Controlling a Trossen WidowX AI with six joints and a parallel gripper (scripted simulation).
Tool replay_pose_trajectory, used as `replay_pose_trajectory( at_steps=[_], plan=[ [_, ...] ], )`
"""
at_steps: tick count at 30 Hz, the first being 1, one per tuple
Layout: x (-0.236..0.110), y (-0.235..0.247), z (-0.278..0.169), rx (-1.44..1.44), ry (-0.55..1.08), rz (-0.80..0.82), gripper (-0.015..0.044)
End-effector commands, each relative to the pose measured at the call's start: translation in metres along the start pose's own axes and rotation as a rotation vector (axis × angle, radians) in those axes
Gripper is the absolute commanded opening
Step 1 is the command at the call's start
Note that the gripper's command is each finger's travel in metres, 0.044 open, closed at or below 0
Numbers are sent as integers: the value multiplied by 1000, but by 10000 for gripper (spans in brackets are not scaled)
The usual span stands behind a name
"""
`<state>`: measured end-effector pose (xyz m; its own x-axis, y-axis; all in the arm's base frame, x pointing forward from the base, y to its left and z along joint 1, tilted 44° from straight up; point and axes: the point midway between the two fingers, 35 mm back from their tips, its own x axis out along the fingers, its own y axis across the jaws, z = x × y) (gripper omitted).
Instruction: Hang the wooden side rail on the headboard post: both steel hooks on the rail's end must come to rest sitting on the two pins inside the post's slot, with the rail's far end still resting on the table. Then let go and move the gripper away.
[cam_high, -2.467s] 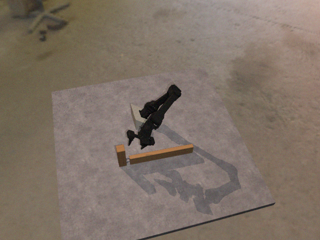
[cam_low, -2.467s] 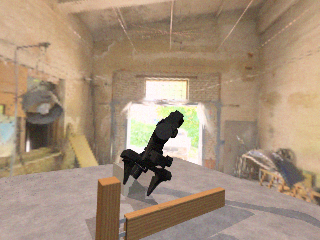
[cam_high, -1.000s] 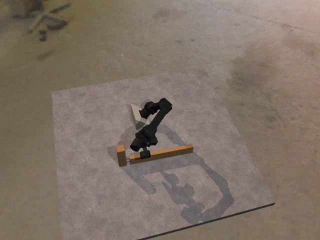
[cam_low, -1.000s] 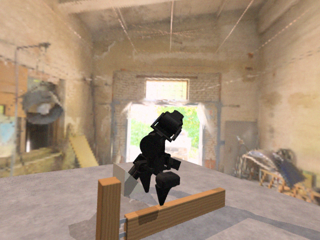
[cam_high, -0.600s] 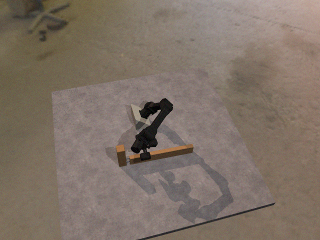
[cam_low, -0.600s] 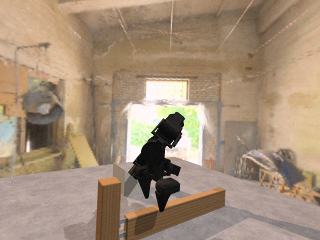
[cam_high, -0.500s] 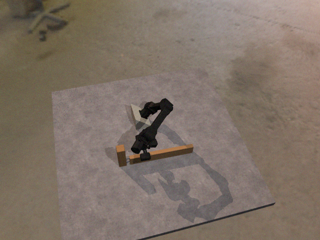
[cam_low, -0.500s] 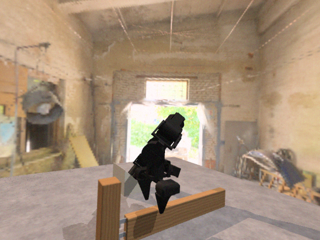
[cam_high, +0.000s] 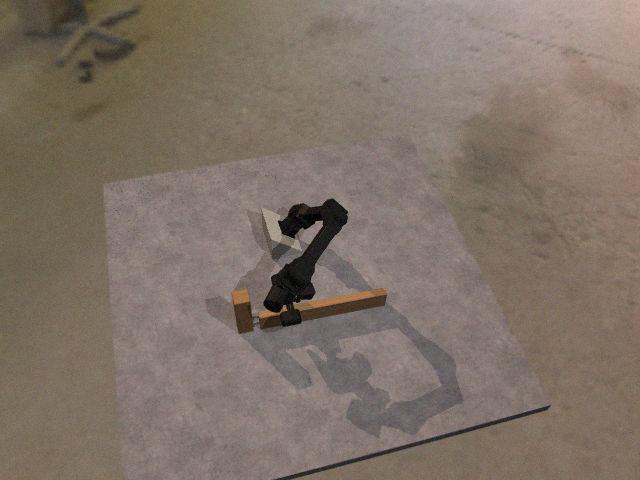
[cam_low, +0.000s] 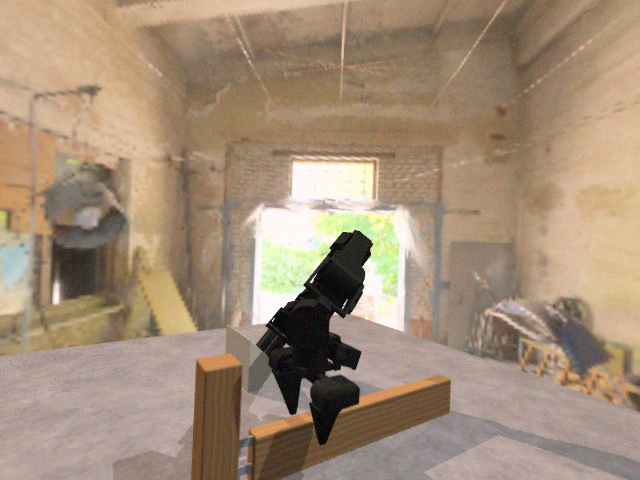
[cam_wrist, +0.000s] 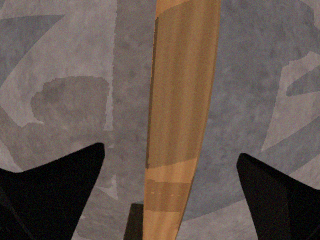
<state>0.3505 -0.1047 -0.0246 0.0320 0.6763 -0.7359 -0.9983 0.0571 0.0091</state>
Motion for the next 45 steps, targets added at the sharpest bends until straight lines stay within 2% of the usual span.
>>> replay_pose_trajectory(
  at_steps=[1, 21, 33, 39, 42, 45],
  plan=[
    [6, 0, 0, 8, -4, -3, 440],
    [35, 2, 1, 7, -7, -3, 440],
    [35, 2, 1, 7, -7, -3, 125],
    [35, 2, 1, 7, -7, -3, 85],
    [35, 2, 1, 7, -7, -3, 6],
    [35, 2, 1, 7, -7, -3, 0]
  ],
)
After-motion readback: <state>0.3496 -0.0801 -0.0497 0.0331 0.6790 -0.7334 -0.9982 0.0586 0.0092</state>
